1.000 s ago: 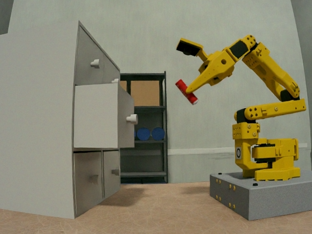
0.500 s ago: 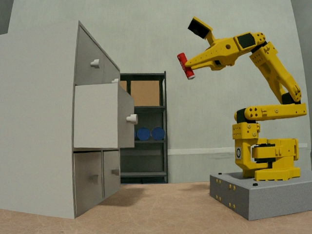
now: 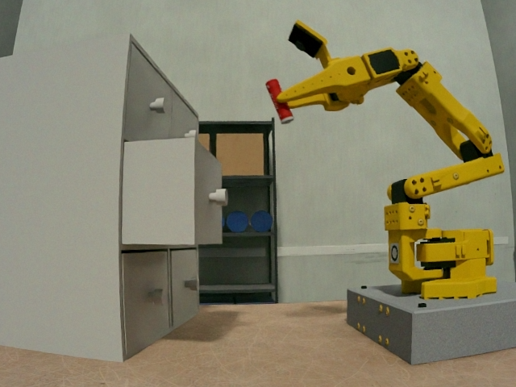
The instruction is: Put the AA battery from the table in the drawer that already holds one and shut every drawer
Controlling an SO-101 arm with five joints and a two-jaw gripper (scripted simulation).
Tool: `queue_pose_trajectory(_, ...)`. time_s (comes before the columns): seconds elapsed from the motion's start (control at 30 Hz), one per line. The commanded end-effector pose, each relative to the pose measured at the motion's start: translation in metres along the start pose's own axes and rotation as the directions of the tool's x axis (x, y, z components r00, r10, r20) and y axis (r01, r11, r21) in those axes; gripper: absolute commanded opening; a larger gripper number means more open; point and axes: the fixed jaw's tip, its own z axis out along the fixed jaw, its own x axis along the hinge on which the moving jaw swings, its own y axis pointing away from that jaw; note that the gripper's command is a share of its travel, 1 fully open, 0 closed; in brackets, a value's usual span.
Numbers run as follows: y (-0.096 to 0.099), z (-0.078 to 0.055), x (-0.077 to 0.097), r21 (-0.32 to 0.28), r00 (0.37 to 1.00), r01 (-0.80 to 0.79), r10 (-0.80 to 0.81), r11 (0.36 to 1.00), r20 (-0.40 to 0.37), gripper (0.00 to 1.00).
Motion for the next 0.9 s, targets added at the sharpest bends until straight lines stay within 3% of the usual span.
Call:
queue_pose_trajectory(0.0,-0.002,0.006,-0.001,0.007,1.000,-0.002,0.002,1.000,-0.003,0.00)
queue_pose_trajectory(0.07,-0.002,0.006,-0.001,0.007,1.000,-0.002,0.002,1.000,-0.003,0.00)
queue_pose_trajectory(0.47,-0.002,0.041,-0.014,0.006,1.000,-0.002,0.002,1.000,-0.003,0.00)
queue_pose_trajectory(0.87,-0.002,0.041,-0.014,0.006,1.000,-0.002,0.002,1.000,-0.003,0.00)
